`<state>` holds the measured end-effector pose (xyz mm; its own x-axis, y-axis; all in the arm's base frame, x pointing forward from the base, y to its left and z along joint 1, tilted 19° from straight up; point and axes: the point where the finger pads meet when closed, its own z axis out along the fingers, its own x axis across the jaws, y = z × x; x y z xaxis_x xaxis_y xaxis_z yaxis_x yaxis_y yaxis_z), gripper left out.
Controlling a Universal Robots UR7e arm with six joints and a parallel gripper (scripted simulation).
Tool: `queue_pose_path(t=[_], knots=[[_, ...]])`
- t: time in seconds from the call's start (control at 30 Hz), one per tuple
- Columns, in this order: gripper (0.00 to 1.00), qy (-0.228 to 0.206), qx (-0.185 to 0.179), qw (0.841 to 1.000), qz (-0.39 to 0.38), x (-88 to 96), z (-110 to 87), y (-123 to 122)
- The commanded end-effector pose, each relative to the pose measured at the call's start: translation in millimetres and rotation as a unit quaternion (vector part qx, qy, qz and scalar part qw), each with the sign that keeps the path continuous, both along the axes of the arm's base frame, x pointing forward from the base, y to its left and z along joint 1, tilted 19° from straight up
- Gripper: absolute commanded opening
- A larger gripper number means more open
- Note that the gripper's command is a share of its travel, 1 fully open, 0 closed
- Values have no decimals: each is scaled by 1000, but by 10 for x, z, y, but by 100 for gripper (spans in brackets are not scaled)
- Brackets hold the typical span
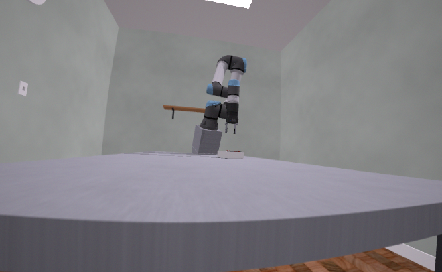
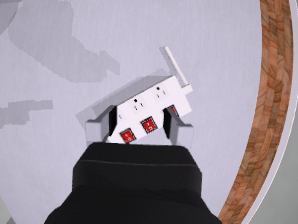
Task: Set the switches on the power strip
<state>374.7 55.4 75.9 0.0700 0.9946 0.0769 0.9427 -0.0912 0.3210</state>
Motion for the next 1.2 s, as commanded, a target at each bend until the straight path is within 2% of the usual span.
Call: queue_pose_path(t=[0.0, 0.7, 0.93, 1.13, 1.17], knots=[[100, 0, 9, 1000, -16, -45, 37, -10], [100, 1, 14, 999, -31, -25, 24, -5], [100, 5, 40, 993, -108, 73, -43, 20], [100, 11, 78, 973, -216, 220, -145, 55], [100, 11, 78, 973, -216, 220, -145, 55]])
